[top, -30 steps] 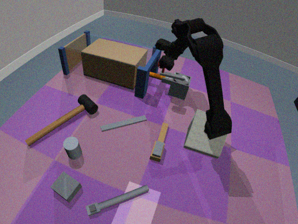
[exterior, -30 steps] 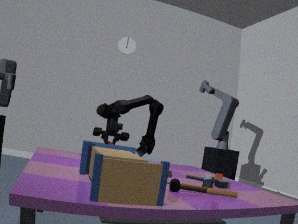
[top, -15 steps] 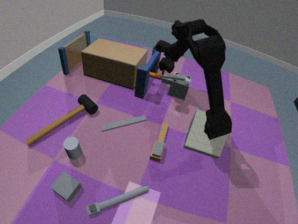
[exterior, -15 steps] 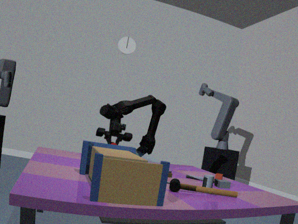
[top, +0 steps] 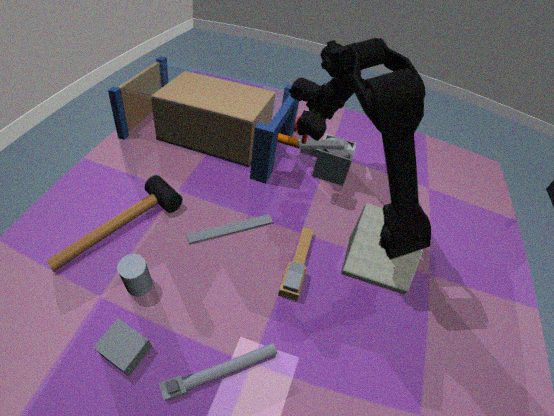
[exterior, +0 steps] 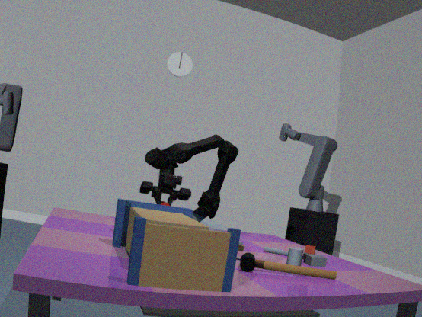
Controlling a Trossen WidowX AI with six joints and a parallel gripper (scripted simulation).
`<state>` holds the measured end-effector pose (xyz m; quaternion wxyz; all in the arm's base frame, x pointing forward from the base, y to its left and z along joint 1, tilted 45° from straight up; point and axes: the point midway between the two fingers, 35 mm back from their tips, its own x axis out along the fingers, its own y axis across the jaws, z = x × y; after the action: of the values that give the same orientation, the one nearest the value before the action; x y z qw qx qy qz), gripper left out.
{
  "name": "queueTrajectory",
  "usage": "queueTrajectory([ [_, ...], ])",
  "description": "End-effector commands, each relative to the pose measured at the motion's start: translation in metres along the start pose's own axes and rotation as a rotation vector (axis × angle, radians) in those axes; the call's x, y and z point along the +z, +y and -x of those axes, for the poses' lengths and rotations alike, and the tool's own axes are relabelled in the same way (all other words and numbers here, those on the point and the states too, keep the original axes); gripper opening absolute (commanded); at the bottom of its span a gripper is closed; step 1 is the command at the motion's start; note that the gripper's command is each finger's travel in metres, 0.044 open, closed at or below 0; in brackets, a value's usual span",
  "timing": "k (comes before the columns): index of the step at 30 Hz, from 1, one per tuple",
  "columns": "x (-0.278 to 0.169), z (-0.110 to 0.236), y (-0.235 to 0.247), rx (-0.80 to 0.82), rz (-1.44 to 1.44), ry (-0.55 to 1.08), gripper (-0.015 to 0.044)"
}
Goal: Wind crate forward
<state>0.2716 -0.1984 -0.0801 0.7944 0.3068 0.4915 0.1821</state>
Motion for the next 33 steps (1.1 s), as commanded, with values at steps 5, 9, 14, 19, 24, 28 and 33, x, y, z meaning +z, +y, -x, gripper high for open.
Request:
queueTrajectory([
  [5, -0.013, 0.003, 0.015, 0.021, -0.03, 0.014, 0.0],
  [9, -0.016, 0.005, 0.019, 0.021, -0.03, 0.014, 0.0],
  [14, -0.021, 0.007, 0.023, 0.021, -0.03, 0.015, 0.0],
  [19, -0.025, 0.009, 0.027, 0.021, -0.031, 0.015, 0.0],
  [24, -0.03, 0.012, 0.031, 0.021, -0.031, 0.015, 0.0],
  [28, -0.034, 0.014, 0.033, 0.021, -0.032, 0.016, 0.0],
  [33, -0.039, 0.016, 0.036, 0.021, -0.032, 0.016, 0.0],
])
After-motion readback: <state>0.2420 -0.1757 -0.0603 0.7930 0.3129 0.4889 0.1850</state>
